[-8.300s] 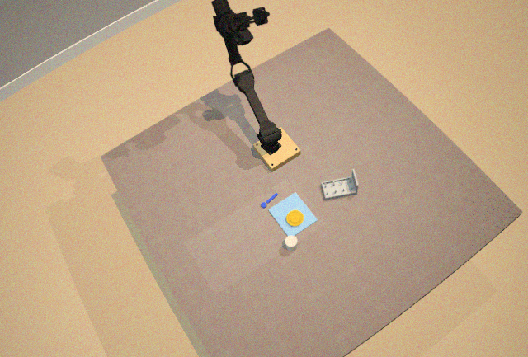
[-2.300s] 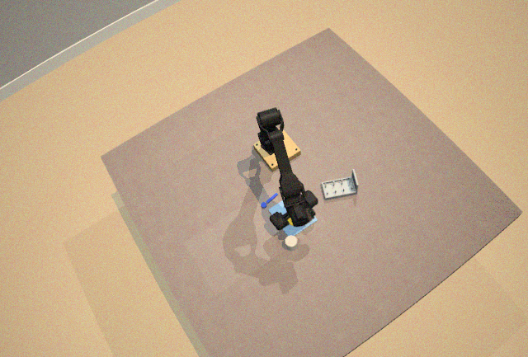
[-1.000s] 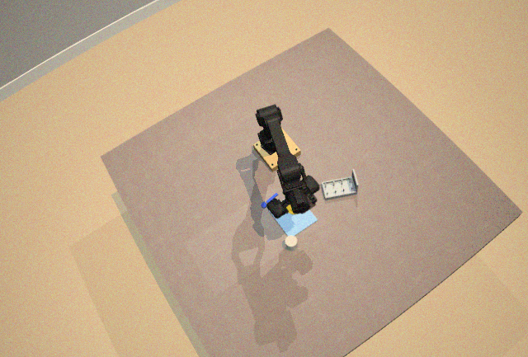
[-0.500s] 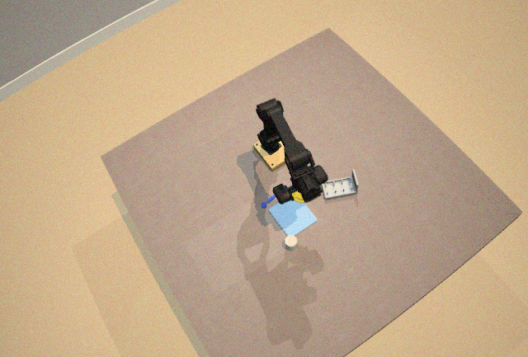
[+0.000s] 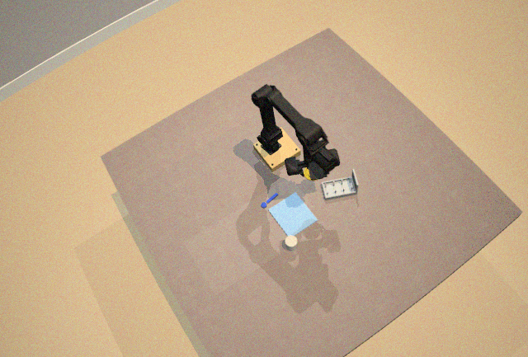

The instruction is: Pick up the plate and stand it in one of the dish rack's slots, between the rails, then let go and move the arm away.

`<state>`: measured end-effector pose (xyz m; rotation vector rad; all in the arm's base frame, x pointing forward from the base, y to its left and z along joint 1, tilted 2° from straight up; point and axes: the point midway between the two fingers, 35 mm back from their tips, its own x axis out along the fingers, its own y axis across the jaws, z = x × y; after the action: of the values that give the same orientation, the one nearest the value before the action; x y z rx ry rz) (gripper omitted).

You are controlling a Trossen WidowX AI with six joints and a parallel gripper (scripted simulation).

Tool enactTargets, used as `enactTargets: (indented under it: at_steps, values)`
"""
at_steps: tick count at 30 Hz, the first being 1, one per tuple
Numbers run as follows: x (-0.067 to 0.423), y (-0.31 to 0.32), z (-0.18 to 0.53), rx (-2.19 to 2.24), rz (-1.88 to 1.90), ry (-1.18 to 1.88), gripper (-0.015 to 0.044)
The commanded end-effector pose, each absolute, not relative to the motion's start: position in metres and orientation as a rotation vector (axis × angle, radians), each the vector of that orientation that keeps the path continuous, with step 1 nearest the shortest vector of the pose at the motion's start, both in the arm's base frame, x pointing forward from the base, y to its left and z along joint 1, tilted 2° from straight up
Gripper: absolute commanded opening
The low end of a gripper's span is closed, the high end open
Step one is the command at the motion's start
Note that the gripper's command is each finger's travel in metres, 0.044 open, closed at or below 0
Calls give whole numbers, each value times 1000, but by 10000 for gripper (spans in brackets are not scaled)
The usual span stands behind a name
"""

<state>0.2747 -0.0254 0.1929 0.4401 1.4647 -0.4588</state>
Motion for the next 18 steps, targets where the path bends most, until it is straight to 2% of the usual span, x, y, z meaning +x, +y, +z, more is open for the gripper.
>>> enactTargets:
  at_steps: [1,18]
  values:
    - [280,-24,186,462,-443,1454,0]
    - [351,-18,130,579,-119,1257,0]
